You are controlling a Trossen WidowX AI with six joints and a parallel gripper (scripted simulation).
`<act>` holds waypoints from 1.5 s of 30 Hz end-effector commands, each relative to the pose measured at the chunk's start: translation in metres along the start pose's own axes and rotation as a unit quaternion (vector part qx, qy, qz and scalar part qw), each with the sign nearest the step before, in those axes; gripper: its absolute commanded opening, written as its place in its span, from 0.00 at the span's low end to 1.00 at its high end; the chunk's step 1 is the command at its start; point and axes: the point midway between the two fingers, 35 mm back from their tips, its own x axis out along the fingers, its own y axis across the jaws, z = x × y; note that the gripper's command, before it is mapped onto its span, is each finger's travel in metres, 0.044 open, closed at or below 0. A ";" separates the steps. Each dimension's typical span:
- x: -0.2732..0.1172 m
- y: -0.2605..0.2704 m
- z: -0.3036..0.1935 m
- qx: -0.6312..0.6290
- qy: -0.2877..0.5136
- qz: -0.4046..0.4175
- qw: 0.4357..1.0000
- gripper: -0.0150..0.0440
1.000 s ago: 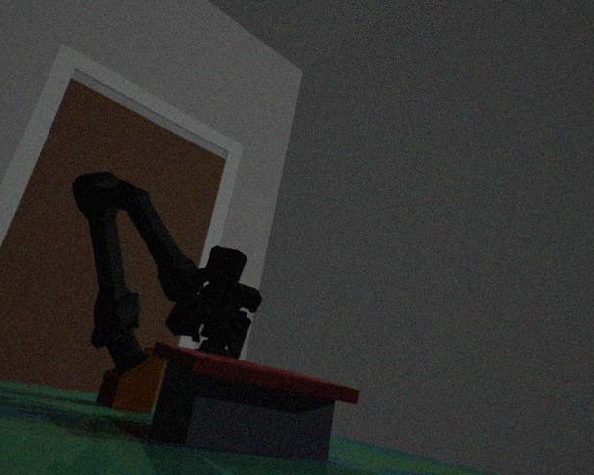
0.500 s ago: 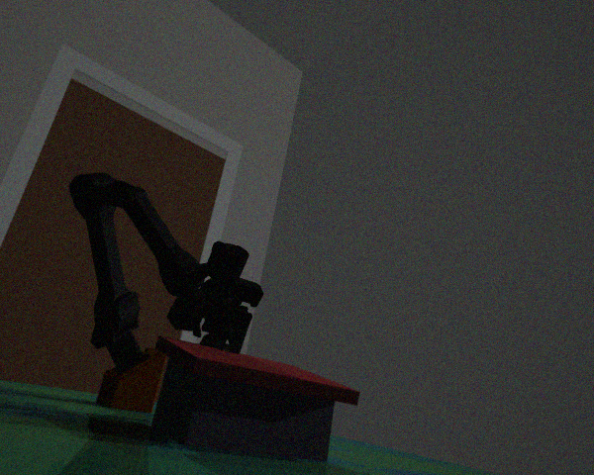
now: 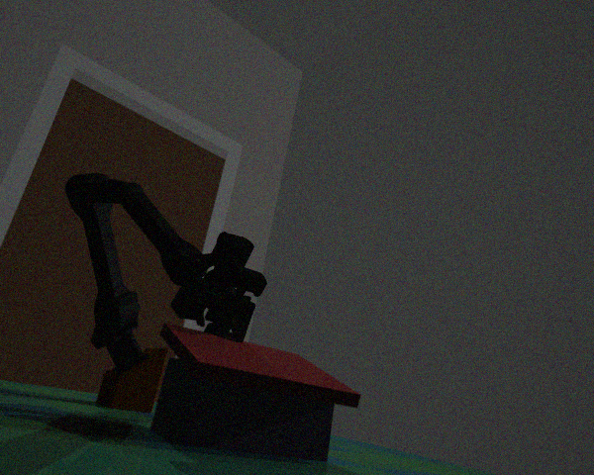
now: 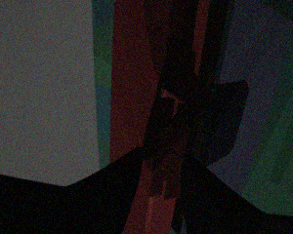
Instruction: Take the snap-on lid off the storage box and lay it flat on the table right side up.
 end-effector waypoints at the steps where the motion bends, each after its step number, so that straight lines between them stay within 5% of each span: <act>1: -0.003 0.008 0.000 0.004 -0.001 0.002 1.000 0.25; 45: -0.013 0.076 0.001 0.005 0.000 0.003 1.000 0.25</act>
